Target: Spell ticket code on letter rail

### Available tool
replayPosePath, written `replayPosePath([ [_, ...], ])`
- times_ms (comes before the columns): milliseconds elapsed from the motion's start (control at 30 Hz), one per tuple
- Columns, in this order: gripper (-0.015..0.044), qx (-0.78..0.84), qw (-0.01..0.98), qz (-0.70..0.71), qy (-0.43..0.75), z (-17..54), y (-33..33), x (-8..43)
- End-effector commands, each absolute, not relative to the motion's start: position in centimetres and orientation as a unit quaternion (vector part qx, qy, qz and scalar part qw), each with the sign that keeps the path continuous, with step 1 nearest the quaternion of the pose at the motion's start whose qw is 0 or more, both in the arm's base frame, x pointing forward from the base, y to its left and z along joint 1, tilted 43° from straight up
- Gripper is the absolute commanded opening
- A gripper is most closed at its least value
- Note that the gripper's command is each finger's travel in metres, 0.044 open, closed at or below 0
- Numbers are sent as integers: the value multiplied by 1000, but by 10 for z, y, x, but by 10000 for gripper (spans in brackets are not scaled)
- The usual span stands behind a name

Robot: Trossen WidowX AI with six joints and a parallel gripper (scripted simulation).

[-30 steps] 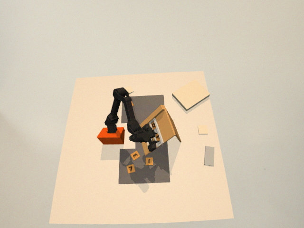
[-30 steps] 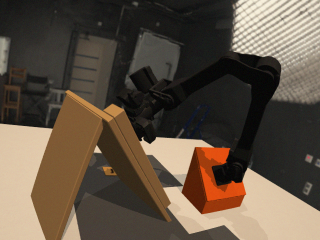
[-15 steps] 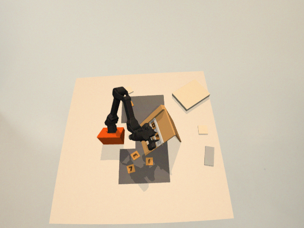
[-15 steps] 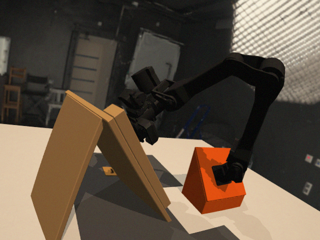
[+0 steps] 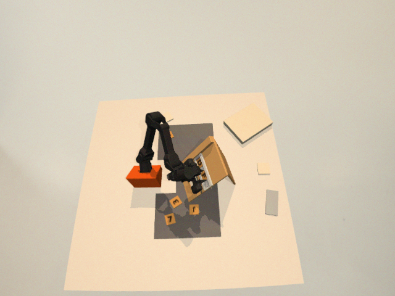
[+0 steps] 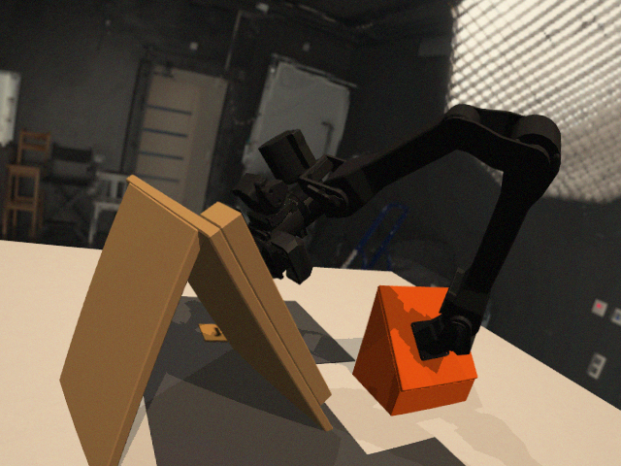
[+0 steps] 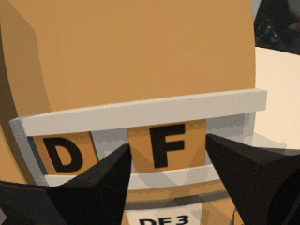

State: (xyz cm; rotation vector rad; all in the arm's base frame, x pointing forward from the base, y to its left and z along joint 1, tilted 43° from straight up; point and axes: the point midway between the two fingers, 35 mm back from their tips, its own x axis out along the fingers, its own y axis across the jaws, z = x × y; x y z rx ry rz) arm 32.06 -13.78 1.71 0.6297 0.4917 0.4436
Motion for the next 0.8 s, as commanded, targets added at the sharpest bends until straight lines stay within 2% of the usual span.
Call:
replayPosePath([
  [0, 0, 304, 898, 212, 238, 19, -137, 320],
  [767, 0, 304, 898, 212, 238, 27, -127, 317],
])
